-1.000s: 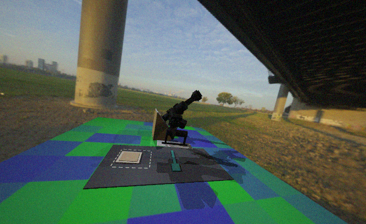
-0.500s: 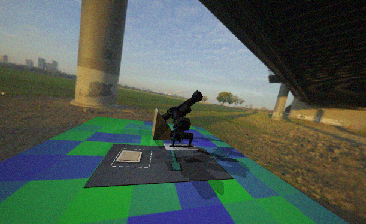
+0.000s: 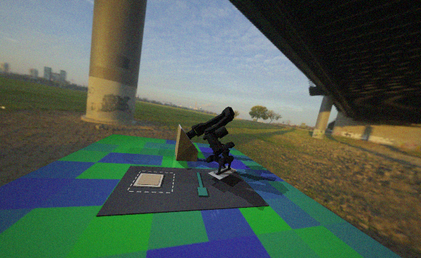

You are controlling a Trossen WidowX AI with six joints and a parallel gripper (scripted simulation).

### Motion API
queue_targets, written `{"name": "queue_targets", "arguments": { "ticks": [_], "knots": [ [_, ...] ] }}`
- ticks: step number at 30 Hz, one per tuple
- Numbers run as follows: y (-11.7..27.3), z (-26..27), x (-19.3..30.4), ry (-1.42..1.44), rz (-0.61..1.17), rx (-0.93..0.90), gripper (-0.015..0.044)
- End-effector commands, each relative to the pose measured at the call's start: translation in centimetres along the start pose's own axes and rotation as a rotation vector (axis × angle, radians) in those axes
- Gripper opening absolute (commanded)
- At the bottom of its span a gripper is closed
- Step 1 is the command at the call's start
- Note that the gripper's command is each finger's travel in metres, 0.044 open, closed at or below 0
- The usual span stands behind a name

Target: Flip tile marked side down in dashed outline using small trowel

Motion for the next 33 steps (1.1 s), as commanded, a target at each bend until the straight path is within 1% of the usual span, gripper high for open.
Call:
{"name": "queue_targets", "arguments": {
  "ticks": [1,5,33],
  "knots": [
    [-0.5,0.2,-2.6,0.086,-0.099,0.002,0.0000],
    [-0.8,0.7,-4.4,0.138,-0.167,-0.003,0.0000],
    [-3.2,3.4,-4.1,0.136,-0.167,-0.003,0.0000]
  ]
}}
Point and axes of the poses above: the point midway between the two fingers, 35 mm back from their tips, its own y axis back along the fingers, its own z axis across the jaws, x = y × z, the point moved 3 cm from there along y, back along the fingers, and after that the axes turned 8 degrees about -y, right-handed, at the moved point
